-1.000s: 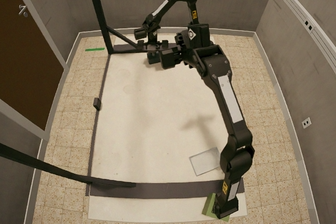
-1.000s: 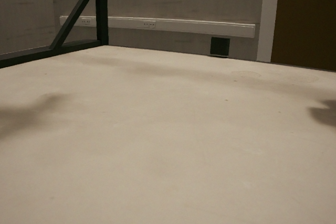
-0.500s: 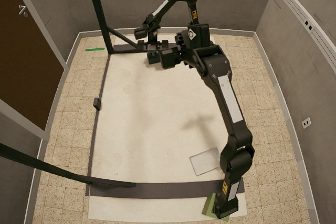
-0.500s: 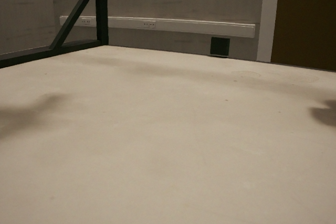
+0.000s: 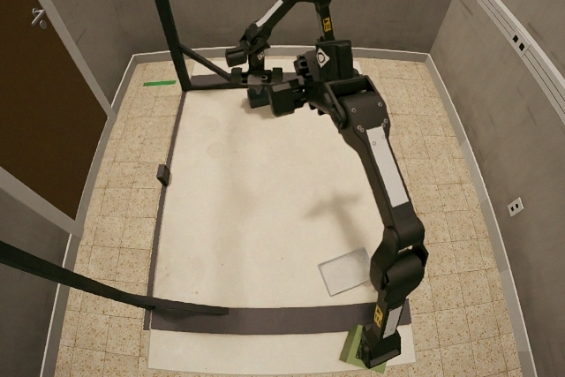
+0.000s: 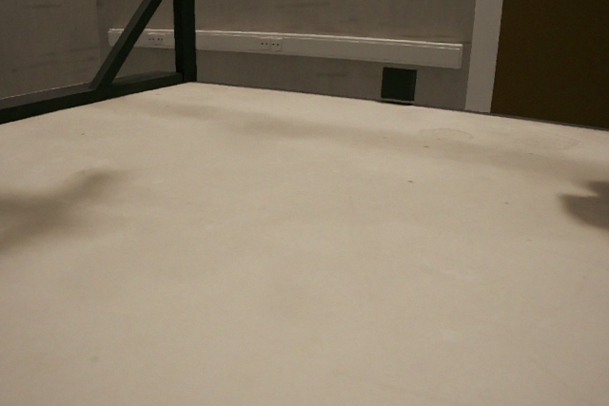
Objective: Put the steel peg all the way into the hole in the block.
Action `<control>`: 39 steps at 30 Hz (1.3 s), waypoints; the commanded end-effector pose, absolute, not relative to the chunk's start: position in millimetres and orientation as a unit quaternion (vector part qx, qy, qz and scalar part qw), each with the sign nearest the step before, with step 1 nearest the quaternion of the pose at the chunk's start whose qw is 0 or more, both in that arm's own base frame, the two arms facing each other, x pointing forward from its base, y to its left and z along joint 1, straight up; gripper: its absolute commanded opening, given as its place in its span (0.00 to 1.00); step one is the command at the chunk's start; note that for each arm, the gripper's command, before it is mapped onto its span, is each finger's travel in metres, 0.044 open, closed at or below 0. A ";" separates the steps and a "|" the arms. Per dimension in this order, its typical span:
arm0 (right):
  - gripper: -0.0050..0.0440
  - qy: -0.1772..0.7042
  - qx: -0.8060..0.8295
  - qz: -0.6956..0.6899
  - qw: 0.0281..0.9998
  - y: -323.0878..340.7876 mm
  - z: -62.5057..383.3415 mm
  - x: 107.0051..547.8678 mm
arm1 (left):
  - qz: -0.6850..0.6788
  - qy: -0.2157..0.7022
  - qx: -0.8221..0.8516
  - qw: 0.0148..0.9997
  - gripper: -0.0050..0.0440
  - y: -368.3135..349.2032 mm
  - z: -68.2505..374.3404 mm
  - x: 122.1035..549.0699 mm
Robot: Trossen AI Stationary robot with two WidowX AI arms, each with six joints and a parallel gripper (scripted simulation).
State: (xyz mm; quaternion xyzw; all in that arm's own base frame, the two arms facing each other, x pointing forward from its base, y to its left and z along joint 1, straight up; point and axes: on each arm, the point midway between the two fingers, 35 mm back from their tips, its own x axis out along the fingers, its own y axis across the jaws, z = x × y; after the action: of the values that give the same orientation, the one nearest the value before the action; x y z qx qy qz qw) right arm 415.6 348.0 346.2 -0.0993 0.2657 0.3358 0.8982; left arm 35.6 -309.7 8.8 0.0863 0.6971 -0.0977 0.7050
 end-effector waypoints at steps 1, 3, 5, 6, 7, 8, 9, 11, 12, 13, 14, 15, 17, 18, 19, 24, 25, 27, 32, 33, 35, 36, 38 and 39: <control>0.51 0.247 -0.092 0.336 0.904 343.9 365.6 411.6 | -0.110 0.694 0.072 0.708 0.47 -317.0 23.1 35.7; 0.51 0.247 -0.092 0.336 0.904 343.9 365.6 411.6 | -0.110 0.694 0.071 0.708 0.47 -316.8 28.9 35.6; 0.51 0.247 -0.092 0.336 0.904 343.9 365.6 411.6 | -0.110 0.694 0.071 0.708 0.47 -316.5 33.9 35.6; 0.51 0.247 -0.092 0.336 0.904 343.9 365.6 411.6 | -0.110 0.694 0.071 0.708 0.47 -316.5 34.6 35.6; 0.51 0.247 -0.092 0.336 0.904 343.9 365.6 411.6 | -0.110 0.694 0.071 0.708 0.47 -316.5 34.9 35.6; 0.51 0.247 -0.092 0.336 0.904 343.9 365.6 411.6 | -0.110 0.694 0.071 0.708 0.52 -316.5 36.4 35.6; 0.51 0.247 -0.092 0.336 0.904 343.9 365.6 411.6 | -0.110 0.694 0.071 0.708 0.57 -316.3 40.1 35.5; 0.51 0.247 -0.092 0.336 0.904 343.9 365.6 411.6 | -0.110 0.694 0.071 0.708 0.67 -315.6 53.6 35.3; 0.51 0.247 -0.092 0.336 0.904 343.9 365.6 411.6 | -0.110 0.694 0.071 0.708 0.71 -315.2 60.9 35.2; 0.51 0.247 -0.092 0.336 0.904 343.9 365.6 411.6 | -0.110 0.694 0.071 0.708 0.71 -314.9 66.7 35.1; 0.51 0.247 -0.092 0.336 0.904 343.9 365.6 411.6 | -0.110 0.694 0.071 0.708 0.71 -314.9 66.7 35.1; 0.51 0.247 -0.092 0.336 0.904 343.9 365.6 411.6 | -0.110 0.694 0.071 0.708 0.71 -314.9 66.7 35.1; 0.51 0.247 -0.092 0.336 0.904 343.9 365.6 411.6 | -0.110 0.693 0.079 0.708 0.81 -311.5 64.2 34.5; 0.51 0.246 -0.091 0.334 0.905 342.2 366.8 412.6 | -0.119 0.690 0.084 0.709 0.86 -311.4 64.8 34.4; 0.51 0.238 -0.088 0.333 0.908 337.8 374.8 410.5 | -0.125 0.688 0.091 0.709 0.91 -309.4 63.8 34.0; 0.51 0.229 -0.079 0.314 0.918 315.3 377.6 417.1 | -0.216 0.652 0.154 0.710 1.00 -303.1 66.6 30.8; 0.51 0.225 -0.076 0.309 0.921 309.1 379.4 418.4 | -0.237 0.643 0.168 0.709 1.00 -301.8 67.5 30.2; 0.51 0.217 -0.071 0.300 0.926 297.1 382.8 420.5 | -0.273 0.624 0.193 0.706 1.00 -299.6 69.2 29.1; 0.51 0.204 -0.062 0.284 0.935 276.4 387.6 423.0 | -0.327 0.595 0.229 0.698 1.00 -296.4 71.4 27.7; 0.51 0.198 -0.059 0.278 0.938 267.9 389.3 423.6 | -0.346 0.585 0.240 0.694 1.00 -295.1 72.3 27.7; 0.51 0.184 -0.051 0.261 0.946 246.7 392.7 424.1 | -0.389 0.556 0.269 0.683 1.00 -292.3 74.3 26.5; 0.51 0.177 -0.047 0.252 0.950 236.3 394.0 423.8 | -0.409 0.544 0.281 0.676 1.00 -291.2 75.0 25.5; 0.51 0.163 -0.040 0.235 0.957 215.8 395.9 422.4 | -0.443 0.519 0.303 0.666 1.00 -288.9 76.6 25.0; 0.51 0.155 -0.037 0.226 0.961 205.0 396.4 421.1 | -0.457 0.507 0.313 0.661 1.00 -287.6 77.4 25.7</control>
State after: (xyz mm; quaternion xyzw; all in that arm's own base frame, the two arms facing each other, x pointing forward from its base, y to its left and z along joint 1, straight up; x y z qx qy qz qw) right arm 429.8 243.8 377.1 -0.0564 0.2023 0.2540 0.9441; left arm 26.7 -288.4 67.1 0.2930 0.5521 -0.3911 0.6756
